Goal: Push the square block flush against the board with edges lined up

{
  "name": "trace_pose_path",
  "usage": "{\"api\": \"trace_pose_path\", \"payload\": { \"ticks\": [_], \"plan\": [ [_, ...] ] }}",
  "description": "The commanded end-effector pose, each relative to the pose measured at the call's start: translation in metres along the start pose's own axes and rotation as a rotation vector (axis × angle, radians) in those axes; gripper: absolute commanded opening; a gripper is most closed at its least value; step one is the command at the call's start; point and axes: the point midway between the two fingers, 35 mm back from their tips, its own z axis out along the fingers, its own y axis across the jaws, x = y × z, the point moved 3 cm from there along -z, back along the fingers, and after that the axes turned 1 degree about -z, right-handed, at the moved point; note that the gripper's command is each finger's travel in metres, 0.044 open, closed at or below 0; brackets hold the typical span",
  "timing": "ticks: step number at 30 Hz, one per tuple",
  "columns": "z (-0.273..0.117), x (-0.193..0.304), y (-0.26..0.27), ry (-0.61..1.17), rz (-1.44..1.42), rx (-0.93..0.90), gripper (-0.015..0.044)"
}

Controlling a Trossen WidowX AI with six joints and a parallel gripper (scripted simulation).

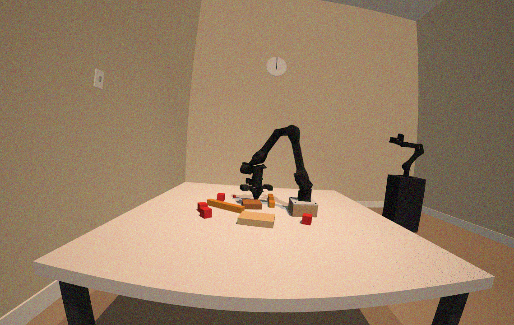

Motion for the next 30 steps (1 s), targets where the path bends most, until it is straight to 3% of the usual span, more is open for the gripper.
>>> {"api": "trace_pose_path", "payload": {
  "ticks": [1, 30],
  "plan": [
    [0.003, 0.007, 0.0, 0.014, 0.001, 0.003, 0.0],
    [0.004, -0.04, -0.001, 0.01, 0.001, 0.004, 0.0]
  ]
}}
